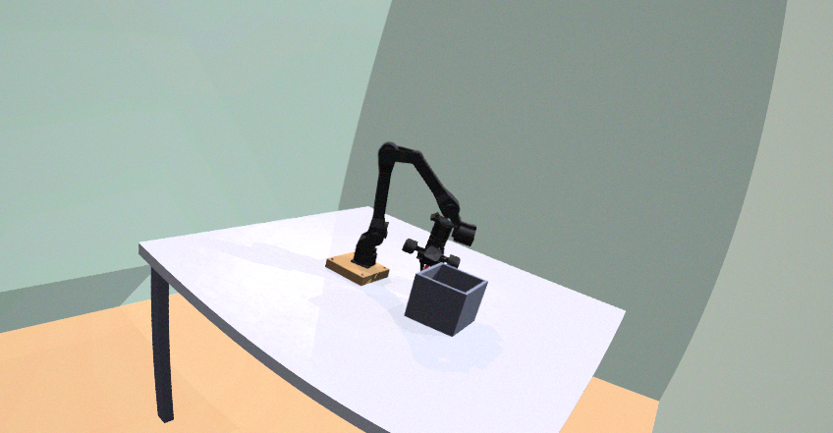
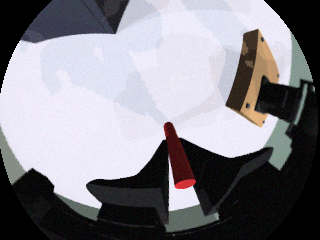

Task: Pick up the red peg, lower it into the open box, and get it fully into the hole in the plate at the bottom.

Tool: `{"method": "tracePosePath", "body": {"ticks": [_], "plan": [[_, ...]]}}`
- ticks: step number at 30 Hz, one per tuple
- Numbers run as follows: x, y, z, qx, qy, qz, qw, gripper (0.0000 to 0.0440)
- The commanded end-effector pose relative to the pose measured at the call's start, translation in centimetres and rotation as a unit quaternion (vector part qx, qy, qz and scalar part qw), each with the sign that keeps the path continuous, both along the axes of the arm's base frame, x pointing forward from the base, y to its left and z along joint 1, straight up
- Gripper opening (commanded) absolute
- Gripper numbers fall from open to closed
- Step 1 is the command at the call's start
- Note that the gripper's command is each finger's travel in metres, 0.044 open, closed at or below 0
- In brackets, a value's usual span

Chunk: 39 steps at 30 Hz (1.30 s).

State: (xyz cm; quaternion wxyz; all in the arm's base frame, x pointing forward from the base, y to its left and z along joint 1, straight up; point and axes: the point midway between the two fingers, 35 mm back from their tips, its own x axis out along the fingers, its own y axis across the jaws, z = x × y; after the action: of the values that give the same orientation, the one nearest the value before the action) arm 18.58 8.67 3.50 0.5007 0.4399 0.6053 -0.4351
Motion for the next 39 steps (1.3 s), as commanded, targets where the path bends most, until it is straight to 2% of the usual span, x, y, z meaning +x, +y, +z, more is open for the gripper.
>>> {"method": "tracePosePath", "body": {"ticks": [1, 10, 21, 32, 39], "plan": [[0.5, 0.3, 0.2, 0.012, -0.006, 0.007, 1.000, 0.0000], [1.8, 0.7, 2.9, 0.048, -0.054, -0.006, 0.997, 0.0000], [3.2, 0.1, 7.9, 0.072, -0.121, -0.001, 0.990, 0.0000], [4.3, -2.6, 13.1, 0.053, -0.187, 0.006, 0.981, 0.0000], [4.8, -5.1, 15.4, 0.023, -0.209, 0.002, 0.978, 0.0000]]}}
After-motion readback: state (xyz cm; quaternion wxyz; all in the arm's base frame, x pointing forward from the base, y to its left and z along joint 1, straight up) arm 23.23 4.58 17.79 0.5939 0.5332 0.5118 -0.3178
